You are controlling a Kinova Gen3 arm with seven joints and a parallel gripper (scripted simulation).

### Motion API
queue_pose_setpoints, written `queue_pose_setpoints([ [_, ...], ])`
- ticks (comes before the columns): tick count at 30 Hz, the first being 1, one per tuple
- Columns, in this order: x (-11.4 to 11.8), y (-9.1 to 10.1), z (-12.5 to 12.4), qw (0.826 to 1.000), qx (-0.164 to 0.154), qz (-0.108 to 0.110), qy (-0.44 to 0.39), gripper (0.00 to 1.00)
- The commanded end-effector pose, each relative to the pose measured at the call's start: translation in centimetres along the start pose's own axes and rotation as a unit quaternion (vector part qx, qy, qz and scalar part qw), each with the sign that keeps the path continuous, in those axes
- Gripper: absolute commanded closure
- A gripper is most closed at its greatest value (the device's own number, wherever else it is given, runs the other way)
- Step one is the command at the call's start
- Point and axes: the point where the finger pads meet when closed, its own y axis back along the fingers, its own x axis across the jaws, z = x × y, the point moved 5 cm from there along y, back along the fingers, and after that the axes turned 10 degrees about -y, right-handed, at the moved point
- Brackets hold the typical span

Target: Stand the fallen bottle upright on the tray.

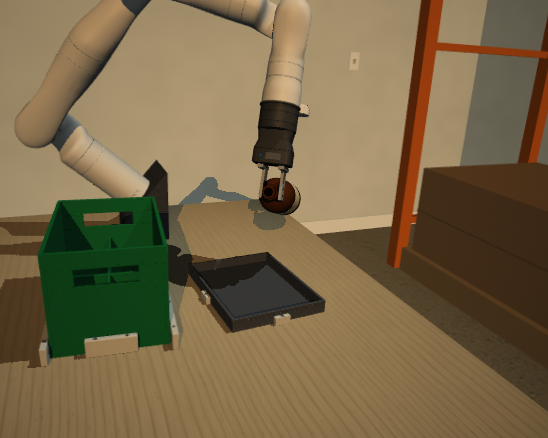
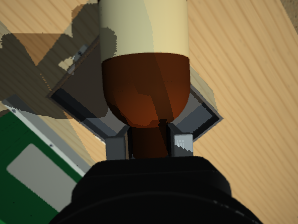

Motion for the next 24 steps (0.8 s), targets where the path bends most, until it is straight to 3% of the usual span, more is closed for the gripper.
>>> queue_pose_setpoints([
  [1,0.03,0.13,-0.01,1.0,-0.002,0.001,0.0,1.0],
  [11,-0.01,0.09,-0.21,1.0,-0.017,0.004,0.0,1.0],
  [24,-0.1,0.06,-0.71,0.998,-0.061,0.011,0.0,1.0],
])
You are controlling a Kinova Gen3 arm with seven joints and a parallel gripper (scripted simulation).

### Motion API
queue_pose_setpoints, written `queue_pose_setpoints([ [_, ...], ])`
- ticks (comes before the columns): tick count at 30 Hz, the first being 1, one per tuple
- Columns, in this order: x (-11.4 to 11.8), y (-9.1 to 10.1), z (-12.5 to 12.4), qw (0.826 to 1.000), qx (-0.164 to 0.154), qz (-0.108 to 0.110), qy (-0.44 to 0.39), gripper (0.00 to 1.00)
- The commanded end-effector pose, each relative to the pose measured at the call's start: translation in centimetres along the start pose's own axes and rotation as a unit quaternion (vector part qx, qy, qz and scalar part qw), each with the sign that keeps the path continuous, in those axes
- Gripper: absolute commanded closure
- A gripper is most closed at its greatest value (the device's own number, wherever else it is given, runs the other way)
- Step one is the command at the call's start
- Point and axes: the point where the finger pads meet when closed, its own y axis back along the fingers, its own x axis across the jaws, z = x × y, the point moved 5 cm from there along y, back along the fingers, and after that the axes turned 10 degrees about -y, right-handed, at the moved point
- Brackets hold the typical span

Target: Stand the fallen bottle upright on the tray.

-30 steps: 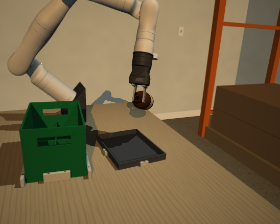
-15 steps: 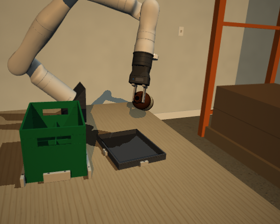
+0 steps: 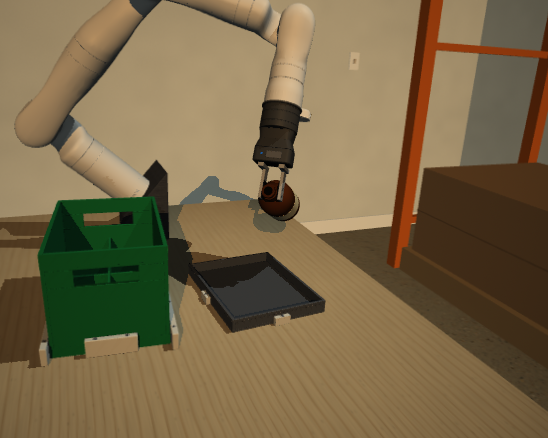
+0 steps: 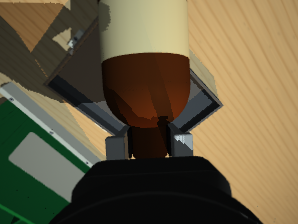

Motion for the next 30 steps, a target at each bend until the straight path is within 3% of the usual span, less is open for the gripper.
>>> queue_pose_setpoints([
  [1,-0.04,0.2,-0.39,1.0,-0.01,0.004,0.003,1.0],
  [13,-0.07,0.24,-0.57,1.0,-0.03,0.008,0.003,1.0],
  [30,-0.07,0.25,-0.58,0.999,-0.031,0.008,0.003,1.0],
])
